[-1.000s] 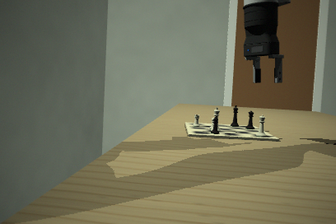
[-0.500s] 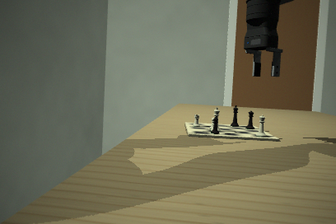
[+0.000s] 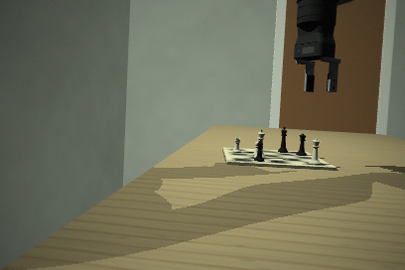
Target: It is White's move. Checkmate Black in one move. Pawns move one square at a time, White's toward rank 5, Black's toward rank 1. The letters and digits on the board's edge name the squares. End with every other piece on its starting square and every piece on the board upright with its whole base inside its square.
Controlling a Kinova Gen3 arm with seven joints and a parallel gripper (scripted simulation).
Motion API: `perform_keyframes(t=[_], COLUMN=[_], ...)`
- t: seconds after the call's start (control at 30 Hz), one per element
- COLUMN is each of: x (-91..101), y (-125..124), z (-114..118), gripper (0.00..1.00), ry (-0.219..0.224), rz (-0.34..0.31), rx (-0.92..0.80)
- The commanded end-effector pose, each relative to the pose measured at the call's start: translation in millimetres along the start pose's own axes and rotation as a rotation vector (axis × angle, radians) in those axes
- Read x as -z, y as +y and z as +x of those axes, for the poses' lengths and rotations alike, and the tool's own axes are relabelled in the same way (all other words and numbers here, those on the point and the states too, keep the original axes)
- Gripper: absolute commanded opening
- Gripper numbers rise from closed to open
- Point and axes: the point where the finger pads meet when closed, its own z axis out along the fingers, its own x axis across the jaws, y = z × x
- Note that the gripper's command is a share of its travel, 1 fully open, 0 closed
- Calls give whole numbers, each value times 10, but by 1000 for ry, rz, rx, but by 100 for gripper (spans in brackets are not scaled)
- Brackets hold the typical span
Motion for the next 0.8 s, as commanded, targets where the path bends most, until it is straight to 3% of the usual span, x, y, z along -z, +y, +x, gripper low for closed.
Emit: perform_keyframes(t=[0.0, 0.33, 0.77], x=[3, -6, -50], y=[3, 0, -15], z=[-2, -5, -16], gripper=[100, 100, 100], ry=[-1, 0, 0], rz=[-1, -1, -2], rx=[1, 36, 205])
